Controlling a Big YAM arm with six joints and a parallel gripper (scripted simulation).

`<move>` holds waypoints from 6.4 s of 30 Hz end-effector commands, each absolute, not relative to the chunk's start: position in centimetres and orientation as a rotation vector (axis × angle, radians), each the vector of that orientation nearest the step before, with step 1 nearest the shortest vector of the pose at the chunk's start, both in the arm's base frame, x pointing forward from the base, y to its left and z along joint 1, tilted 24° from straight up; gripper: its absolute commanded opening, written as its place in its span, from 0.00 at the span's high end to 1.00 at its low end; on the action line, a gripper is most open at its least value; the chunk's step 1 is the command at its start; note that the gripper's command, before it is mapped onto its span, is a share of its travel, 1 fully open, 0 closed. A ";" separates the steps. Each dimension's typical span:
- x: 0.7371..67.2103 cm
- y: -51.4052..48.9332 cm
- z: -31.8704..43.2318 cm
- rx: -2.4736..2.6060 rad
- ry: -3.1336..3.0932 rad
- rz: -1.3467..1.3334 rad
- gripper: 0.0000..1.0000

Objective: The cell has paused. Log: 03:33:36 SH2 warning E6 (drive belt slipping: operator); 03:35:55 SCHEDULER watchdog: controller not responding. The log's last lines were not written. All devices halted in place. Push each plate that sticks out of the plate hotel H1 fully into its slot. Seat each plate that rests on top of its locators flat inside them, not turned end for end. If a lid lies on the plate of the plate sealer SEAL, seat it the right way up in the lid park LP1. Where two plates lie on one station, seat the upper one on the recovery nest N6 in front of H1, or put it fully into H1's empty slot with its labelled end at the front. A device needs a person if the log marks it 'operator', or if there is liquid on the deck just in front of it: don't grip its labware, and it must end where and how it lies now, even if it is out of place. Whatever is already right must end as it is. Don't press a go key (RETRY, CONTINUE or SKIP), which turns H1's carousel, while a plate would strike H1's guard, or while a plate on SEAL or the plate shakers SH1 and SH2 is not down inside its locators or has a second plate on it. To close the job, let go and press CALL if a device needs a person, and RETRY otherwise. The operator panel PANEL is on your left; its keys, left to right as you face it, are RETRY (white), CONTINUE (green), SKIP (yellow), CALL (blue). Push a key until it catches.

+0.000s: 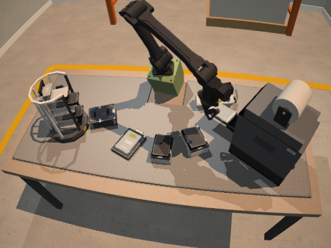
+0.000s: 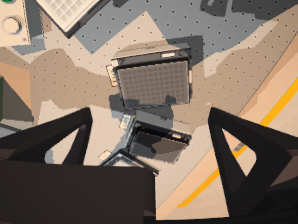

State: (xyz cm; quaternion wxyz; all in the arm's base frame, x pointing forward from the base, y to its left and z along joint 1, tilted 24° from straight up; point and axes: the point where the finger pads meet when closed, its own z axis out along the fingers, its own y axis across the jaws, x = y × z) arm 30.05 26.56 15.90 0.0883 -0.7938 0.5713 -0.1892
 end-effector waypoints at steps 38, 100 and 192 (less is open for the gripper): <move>32.9 26.5 11.4 -2.495 1.534 -0.587 0.00; 34.3 26.5 8.4 -2.480 1.528 -0.590 0.00; 24.6 34.2 13.5 -1.262 2.470 -0.357 0.00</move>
